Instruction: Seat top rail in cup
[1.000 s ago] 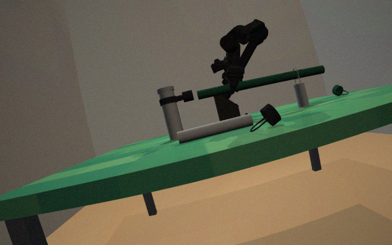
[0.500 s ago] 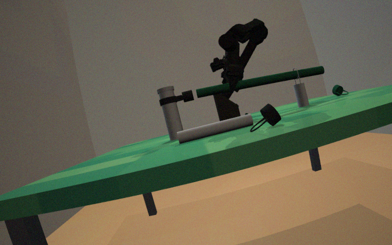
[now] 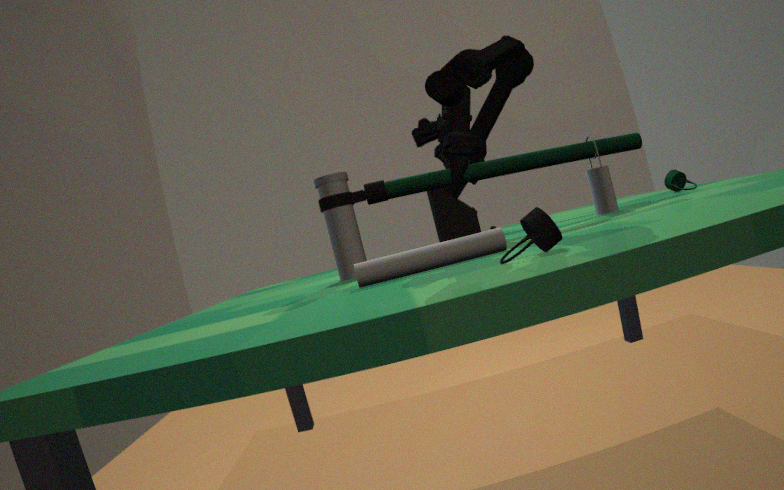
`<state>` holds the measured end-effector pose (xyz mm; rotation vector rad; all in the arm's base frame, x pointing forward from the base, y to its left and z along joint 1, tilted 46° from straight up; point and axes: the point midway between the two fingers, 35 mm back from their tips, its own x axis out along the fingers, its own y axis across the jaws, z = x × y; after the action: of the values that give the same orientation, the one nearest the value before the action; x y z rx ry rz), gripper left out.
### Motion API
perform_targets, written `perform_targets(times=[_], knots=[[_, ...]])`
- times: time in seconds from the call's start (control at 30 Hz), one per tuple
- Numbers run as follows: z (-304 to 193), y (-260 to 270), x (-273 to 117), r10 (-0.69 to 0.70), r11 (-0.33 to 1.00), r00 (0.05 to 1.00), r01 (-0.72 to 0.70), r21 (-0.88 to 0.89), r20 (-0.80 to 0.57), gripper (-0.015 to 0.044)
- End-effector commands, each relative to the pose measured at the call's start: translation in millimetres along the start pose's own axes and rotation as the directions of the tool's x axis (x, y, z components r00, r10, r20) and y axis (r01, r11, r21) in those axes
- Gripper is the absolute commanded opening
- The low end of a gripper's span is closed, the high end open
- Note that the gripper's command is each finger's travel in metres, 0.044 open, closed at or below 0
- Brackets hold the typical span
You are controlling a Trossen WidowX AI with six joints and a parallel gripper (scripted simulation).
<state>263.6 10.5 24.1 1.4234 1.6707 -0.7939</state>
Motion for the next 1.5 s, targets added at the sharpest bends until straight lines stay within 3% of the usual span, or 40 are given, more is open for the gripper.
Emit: perform_targets(times=[0.0, 1.47], knots=[[6.4, -0.7, -0.3, 0.002, 1.0, 1.0, -0.002, 0.002, 0.012, 0.0], [1.2, -0.4, 0.9, -0.002, 1.0, 1.0, 0.002, 0.001, -0.003, 0.0]])
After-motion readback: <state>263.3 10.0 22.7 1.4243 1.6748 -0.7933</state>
